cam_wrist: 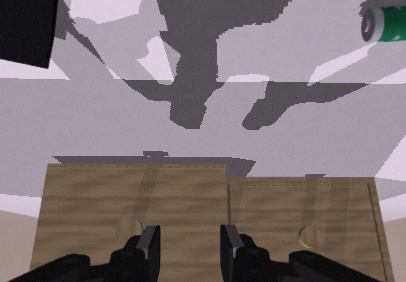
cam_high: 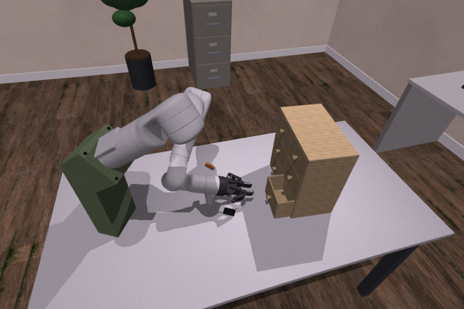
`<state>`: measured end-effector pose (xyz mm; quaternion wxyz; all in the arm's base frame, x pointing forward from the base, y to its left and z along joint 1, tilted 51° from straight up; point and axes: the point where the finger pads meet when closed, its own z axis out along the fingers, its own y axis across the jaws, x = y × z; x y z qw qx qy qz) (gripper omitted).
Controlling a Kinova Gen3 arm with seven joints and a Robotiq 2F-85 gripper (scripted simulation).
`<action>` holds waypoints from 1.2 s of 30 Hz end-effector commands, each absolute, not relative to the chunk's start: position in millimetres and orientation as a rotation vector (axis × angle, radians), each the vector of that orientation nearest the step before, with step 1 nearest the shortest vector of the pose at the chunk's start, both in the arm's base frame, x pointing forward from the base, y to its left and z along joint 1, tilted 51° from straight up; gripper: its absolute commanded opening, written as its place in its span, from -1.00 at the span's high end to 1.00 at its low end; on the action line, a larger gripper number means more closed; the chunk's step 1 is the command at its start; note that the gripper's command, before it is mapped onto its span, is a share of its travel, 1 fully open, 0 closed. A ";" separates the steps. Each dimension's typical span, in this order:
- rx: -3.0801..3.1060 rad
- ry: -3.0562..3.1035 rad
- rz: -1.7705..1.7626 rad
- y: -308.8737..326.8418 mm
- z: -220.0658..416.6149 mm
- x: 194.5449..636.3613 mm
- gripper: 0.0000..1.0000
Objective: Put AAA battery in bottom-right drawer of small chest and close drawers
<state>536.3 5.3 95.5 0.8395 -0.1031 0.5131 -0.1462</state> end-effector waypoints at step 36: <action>-0.218 1.082 -0.298 76.2 80.3 520.5 0.34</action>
